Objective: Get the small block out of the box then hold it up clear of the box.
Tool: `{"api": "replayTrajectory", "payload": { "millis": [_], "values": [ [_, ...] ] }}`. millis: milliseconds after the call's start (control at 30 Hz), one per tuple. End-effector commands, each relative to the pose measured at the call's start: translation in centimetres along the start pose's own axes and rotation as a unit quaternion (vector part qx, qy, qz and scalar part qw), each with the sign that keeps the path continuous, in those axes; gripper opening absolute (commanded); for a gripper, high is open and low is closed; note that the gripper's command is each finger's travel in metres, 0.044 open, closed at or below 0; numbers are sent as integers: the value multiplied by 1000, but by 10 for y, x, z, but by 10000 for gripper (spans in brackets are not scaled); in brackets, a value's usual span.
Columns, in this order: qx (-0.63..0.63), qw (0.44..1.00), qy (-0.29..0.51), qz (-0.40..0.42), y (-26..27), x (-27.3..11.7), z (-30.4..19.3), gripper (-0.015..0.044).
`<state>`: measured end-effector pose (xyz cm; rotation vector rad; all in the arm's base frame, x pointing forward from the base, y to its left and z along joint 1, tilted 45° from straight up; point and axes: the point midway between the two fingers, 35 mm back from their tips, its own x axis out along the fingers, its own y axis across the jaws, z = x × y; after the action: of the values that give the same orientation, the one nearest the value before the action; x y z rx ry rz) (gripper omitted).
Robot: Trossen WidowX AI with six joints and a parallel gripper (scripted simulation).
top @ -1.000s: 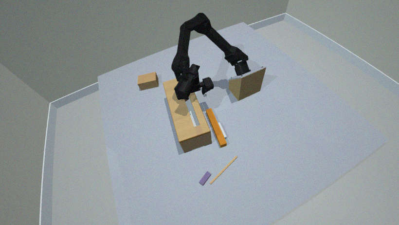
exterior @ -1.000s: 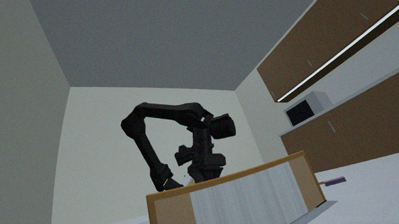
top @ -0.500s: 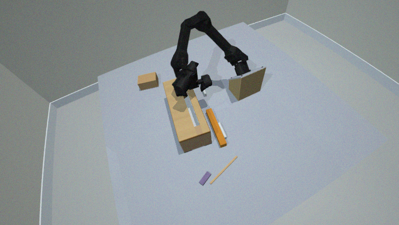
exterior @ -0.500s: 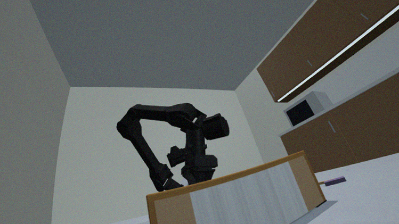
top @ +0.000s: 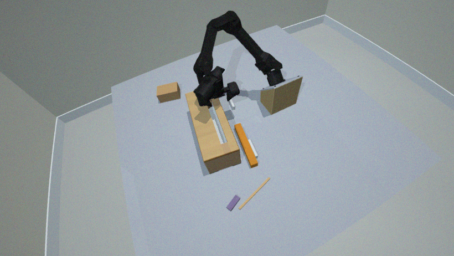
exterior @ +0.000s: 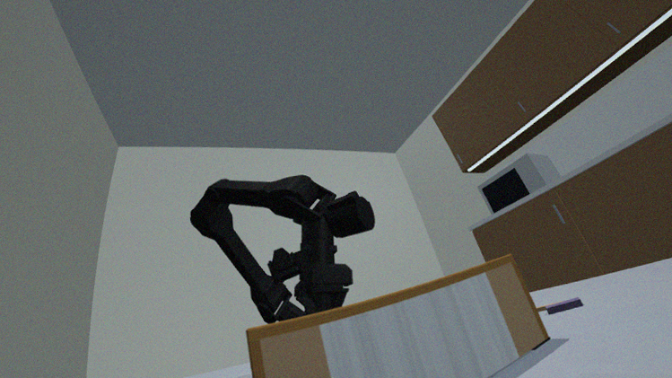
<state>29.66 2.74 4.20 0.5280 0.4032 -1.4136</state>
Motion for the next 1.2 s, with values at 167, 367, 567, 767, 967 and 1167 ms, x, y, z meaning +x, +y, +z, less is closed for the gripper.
{"api": "replayTrajectory", "payload": {
  "millis": [167,367,567,767,967,1167],
  "values": [
    [3,1000,-1,1,0,3,15,400],
    [3,1000,-1,1,0,5,24,400],
    [3,1000,-1,1,0,6,31,400],
    [1,1000,1,-1,1,-25,33,400],
    [0,1000,0,-3,-1,-54,38,400],
    [-64,998,11,21,-4,-55,31,321]
  ]
}}
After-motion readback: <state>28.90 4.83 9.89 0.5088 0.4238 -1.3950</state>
